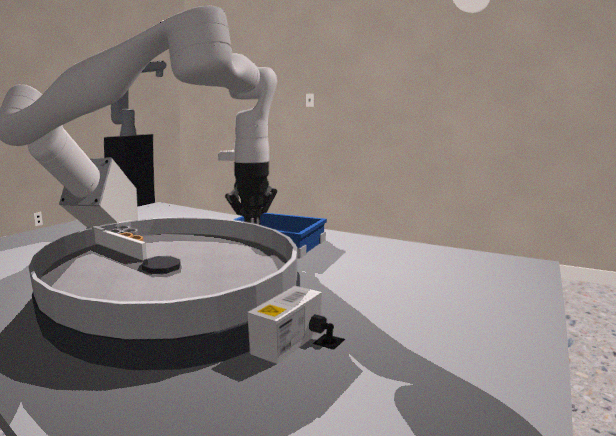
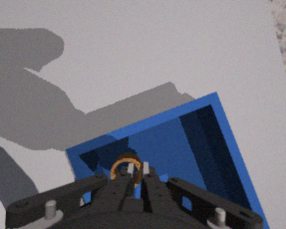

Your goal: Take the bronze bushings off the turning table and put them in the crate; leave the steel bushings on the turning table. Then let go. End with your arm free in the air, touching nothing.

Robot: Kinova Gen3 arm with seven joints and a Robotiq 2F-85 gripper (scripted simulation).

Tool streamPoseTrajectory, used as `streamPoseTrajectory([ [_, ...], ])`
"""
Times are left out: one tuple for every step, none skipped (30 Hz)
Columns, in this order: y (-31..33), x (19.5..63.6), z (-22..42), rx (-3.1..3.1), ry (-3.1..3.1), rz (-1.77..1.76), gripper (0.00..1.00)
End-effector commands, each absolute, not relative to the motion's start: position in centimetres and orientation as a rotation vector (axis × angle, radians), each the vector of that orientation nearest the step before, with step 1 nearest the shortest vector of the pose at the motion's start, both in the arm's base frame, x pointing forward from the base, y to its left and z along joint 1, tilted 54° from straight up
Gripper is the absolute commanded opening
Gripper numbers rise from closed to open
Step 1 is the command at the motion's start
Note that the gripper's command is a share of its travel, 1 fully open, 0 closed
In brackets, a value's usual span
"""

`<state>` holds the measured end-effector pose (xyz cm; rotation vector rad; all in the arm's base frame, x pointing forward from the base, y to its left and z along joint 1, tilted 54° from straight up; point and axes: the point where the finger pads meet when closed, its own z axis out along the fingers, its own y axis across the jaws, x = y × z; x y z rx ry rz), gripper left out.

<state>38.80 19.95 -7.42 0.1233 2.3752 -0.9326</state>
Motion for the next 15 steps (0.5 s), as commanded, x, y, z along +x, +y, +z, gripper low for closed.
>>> streamPoseTrajectory([
  [19.98, 38.77, -7.43, 0.123, 2.376, -0.932, 0.00],
  [19.98, 38.77, -7.43, 0.123, 2.376, -0.932, 0.00],
  [19.98, 38.77, -7.43, 0.123, 2.376, -0.932, 0.00],
  [19.98, 38.77, -7.43, 0.123, 2.376, -0.932, 0.00],
  [19.98, 38.77, -7.43, 0.123, 2.376, -0.932, 0.00],
  [19.98, 38.77, -7.43, 0.123, 2.376, -0.932, 0.00],
  [19.98, 38.77, -7.43, 0.123, 2.376, -0.932, 0.00],
  [19.98, 38.77, -7.43, 0.123, 2.376, -0.932, 0.00],
  [19.95, 38.80, -7.47, 0.123, 2.376, -0.932, 0.00],
  [19.91, 38.83, -7.50, 0.123, 2.376, -0.932, 0.00],
  [19.87, 38.86, -7.54, 0.123, 2.376, -0.932, 0.00],
  [19.83, 38.89, -7.58, 0.123, 2.376, -0.932, 0.00],
  [19.79, 38.92, -7.61, 0.123, 2.376, -0.932, 0.00],
  [19.79, 38.92, -7.61, 0.123, 2.376, -0.932, 0.00],
  [19.79, 38.92, -7.61, 0.123, 2.376, -0.932, 0.00],
])
